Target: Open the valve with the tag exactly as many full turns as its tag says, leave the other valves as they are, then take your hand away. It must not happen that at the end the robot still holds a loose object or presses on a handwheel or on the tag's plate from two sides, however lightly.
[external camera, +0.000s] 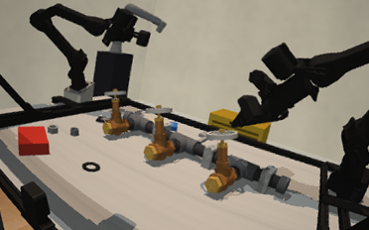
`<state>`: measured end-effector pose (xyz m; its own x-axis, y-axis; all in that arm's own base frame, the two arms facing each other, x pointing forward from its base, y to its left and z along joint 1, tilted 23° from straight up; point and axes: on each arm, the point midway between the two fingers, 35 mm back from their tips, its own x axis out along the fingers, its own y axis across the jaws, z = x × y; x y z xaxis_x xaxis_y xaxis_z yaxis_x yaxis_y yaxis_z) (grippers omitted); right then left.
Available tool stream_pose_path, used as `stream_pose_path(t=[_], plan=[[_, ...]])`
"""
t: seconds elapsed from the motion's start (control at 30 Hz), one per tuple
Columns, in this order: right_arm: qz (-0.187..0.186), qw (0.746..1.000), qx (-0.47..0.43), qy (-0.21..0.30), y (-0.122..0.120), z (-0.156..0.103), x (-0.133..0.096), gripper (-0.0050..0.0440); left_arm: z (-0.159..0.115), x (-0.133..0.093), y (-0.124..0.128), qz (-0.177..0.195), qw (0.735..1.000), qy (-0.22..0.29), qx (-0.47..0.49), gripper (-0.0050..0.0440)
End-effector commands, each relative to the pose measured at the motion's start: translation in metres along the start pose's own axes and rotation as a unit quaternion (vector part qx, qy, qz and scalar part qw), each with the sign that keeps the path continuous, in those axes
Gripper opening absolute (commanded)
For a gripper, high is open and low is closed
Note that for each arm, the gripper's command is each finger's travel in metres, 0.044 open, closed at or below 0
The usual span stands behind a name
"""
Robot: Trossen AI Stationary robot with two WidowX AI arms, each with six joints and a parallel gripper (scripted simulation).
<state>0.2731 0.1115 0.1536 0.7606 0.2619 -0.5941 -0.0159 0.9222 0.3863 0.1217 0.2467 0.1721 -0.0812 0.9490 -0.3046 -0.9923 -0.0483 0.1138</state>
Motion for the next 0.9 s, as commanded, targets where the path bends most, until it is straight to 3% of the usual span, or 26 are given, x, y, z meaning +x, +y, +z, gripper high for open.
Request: stream_pose_path(t=[0.0,0.57,0.63,0.73,0.87], plan=[[0.000,1.000,0.000,0.000,0.000,0.000,0.000,0.0400,0.000,0.000,0.000,0.000,1.000,0.000,0.000,0.0400],[0.000,1.000,0.000,0.000,0.000,0.000,0.000,0.0400,0.000,-0.001,-0.003,-0.008,1.000,0.003,0.010,0.0400],[0.000,1.000,0.000,0.000,0.000,0.000,0.000,0.0400,0.000,-0.008,-0.030,-0.071,0.993,0.029,0.089,0.0400],[0.000,1.000,0.000,0.000,0.000,0.000,0.000,0.0400,-0.002,-0.038,-0.086,-0.166,0.966,0.055,0.190,0.0400],[0.000,1.000,0.000,0.000,0.000,0.000,0.000,0.0400,-0.009,-0.059,-0.107,-0.279,0.905,0.080,0.310,0.0400]])
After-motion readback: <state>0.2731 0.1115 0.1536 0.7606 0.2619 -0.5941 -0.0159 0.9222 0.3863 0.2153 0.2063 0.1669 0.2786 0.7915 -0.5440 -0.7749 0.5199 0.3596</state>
